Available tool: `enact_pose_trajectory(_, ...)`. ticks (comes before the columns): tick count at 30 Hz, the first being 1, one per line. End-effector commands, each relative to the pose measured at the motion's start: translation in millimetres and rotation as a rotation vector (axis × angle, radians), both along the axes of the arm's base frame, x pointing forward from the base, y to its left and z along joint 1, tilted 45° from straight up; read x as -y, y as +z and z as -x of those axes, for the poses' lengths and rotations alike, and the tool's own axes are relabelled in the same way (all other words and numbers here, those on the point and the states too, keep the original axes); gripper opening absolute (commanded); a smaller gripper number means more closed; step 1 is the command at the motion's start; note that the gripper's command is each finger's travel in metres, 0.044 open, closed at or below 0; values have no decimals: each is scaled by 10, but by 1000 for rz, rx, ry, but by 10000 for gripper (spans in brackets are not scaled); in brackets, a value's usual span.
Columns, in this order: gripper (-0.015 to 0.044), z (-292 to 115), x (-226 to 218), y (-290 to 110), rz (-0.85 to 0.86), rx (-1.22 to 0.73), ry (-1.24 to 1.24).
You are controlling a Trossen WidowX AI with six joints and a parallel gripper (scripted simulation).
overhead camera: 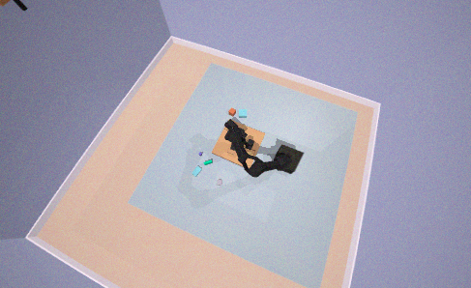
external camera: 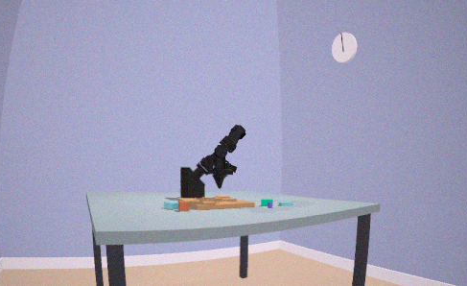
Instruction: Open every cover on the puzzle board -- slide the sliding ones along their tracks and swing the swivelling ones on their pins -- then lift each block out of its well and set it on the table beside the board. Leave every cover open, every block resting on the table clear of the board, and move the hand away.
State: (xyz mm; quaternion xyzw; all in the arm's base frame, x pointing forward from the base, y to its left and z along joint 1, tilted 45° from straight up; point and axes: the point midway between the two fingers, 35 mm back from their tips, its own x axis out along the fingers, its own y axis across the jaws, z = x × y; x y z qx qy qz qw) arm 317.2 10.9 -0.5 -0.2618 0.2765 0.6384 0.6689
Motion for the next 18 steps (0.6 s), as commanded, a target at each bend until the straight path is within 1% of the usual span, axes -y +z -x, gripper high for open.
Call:
enact_pose_trajectory(1,0,-2,5,0,4,1,3)
enact_pose_trajectory(18,0,-7,-24,-33,4,1,3)
